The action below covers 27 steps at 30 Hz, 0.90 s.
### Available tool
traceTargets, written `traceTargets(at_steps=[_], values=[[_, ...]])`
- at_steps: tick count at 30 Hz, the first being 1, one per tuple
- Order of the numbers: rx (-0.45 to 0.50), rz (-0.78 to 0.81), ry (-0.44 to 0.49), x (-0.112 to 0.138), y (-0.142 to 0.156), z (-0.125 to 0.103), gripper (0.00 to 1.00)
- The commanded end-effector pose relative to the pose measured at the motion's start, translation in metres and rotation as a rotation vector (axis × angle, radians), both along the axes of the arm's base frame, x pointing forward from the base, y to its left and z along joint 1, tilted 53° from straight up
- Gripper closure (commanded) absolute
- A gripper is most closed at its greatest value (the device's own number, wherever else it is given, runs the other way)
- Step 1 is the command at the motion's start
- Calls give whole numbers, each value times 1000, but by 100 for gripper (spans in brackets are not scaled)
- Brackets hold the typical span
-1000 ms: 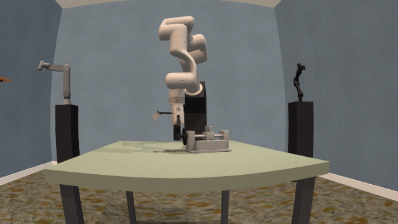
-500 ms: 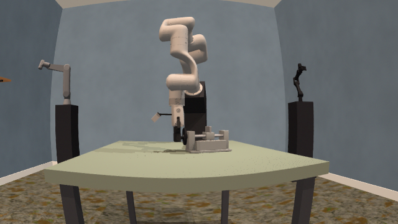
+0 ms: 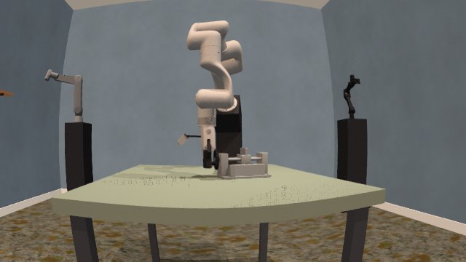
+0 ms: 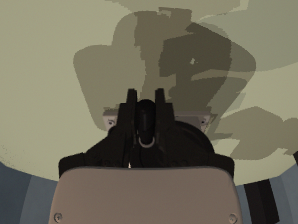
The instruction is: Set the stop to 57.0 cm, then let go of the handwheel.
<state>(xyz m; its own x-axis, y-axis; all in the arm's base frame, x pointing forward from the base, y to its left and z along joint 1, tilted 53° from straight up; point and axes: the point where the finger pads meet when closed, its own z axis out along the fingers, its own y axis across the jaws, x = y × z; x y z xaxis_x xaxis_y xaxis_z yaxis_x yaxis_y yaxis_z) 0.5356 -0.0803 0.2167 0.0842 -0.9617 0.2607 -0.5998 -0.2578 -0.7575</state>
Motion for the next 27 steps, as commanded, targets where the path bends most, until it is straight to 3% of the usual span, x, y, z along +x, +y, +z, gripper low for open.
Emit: traceTargets(at_steps=[1,8,27], values=[[1,0,1,2,-2,-7,94],[1,1,1,-12,-11,-36,94],[1,0,1,-36,-14,-38,94]])
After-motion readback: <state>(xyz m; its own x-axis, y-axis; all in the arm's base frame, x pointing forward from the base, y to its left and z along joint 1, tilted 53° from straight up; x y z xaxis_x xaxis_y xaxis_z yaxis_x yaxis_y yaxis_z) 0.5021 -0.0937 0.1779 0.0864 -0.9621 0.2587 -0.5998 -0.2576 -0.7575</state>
